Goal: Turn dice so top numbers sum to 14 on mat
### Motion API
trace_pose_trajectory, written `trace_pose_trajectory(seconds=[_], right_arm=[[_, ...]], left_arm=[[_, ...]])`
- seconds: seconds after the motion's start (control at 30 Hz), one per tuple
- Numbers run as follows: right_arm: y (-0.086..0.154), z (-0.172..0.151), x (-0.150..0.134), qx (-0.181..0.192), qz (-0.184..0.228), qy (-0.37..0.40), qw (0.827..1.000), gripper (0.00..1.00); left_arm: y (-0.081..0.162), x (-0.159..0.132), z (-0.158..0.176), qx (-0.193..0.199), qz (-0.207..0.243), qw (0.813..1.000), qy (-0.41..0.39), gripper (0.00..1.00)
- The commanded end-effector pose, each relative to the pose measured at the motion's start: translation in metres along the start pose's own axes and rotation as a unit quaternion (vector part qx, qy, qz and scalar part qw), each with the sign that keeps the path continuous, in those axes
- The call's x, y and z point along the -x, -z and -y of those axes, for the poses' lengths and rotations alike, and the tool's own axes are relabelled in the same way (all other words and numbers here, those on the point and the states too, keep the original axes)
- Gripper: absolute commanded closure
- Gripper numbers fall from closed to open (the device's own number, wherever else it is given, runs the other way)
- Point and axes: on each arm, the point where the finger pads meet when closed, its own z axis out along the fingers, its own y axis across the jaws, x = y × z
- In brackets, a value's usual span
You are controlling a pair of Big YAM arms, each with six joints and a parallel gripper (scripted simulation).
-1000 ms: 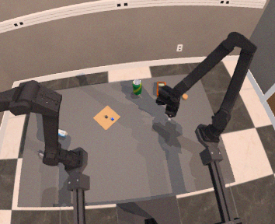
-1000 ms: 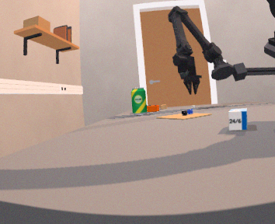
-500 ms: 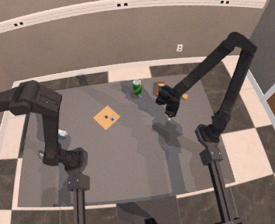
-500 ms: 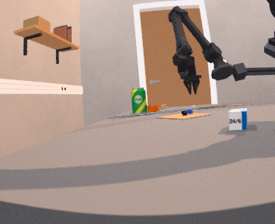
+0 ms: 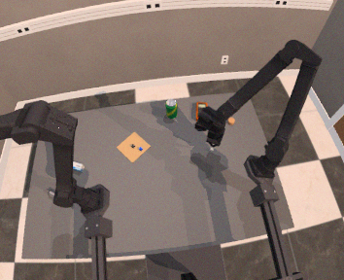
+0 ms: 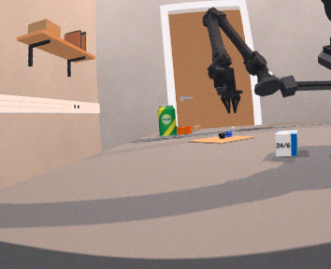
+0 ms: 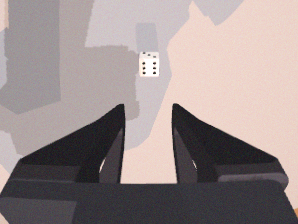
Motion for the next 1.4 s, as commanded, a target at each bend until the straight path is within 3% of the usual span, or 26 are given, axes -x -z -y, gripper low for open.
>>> trace_pose_trajectory(seconds=[0.0, 1.37], right_arm=[[0.006, 0.006, 0.009, -0.005, 0.013, -0.005, 1.000, 0.70], [-0.041, 0.000, 0.006, -0.004, 0.006, 0.006, 1.000, 0.70]], left_arm=[[0.008, 0.022, -0.002, 0.001, 0.027, 1.000, -0.008, 0.00], [0.008, 0.022, -0.002, 0.001, 0.027, 1.000, -0.008, 0.00]])
